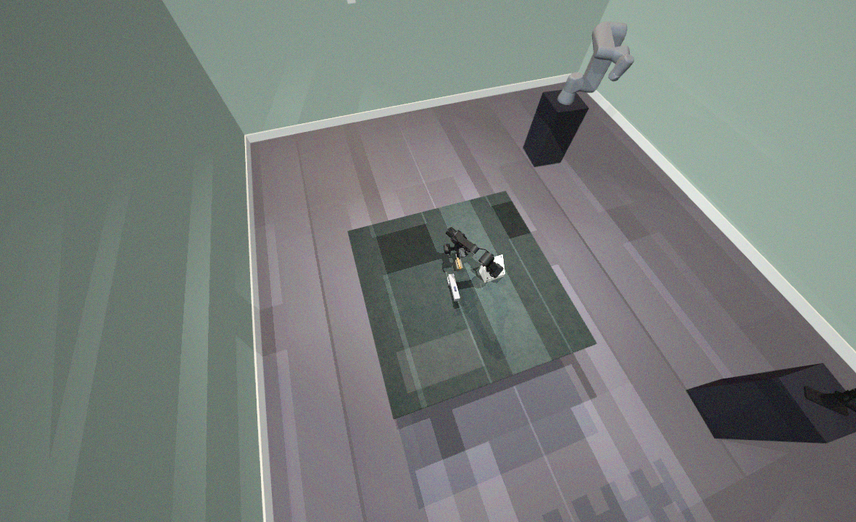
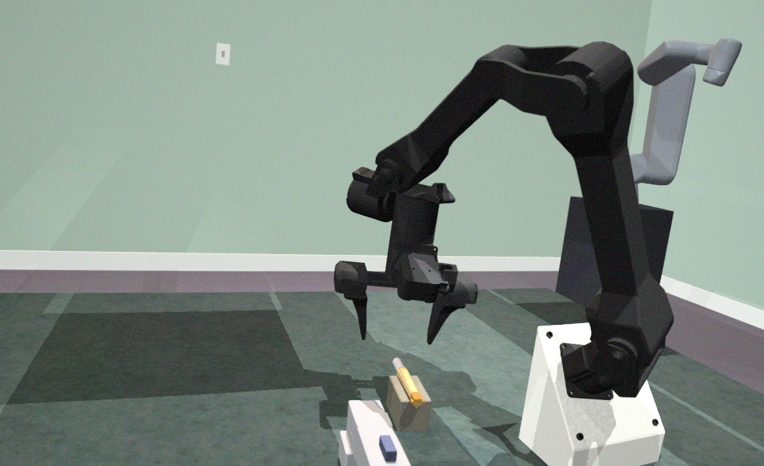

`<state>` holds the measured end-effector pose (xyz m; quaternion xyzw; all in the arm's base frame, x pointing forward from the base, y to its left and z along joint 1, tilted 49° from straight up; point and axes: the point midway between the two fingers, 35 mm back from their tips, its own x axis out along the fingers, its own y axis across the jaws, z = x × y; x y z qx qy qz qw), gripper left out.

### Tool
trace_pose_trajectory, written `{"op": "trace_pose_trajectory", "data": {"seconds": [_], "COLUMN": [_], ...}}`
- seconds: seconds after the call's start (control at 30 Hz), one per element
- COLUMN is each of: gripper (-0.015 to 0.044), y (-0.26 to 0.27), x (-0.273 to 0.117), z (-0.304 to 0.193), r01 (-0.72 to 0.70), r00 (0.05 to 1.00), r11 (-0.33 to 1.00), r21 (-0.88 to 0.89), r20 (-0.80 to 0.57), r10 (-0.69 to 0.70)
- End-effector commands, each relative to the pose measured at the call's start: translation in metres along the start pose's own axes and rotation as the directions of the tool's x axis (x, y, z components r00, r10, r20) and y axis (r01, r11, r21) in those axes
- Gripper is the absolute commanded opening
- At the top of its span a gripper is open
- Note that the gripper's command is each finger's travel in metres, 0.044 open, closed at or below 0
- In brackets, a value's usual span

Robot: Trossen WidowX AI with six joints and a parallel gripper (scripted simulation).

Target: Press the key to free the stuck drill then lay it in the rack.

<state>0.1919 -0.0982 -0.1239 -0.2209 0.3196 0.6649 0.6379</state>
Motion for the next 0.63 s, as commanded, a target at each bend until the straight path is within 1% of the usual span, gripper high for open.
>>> {"op": "trace_pose_trajectory", "data": {"seconds": [0.0,0.17,0.33,0.6], "gripper": [0.044,0.044,0.044,0.044], "y": [-0.027,-0.073,-0.12,-0.159], "x": [-0.013,-0.041,-0.076,-0.113], "z": [-0.008,-0.013,-0.004,0.018], "r01": [0.1,0.328,0.565,0.721], "r00": [0.988,0.925,0.817,0.691], "r11": [0.987,0.9,0.725,0.509], "r21": [0.124,0.286,0.395,0.47], "r20": [-0.13,-0.291,-0.391,-0.424], "r10": [-0.084,-0.244,-0.424,-0.586]}}
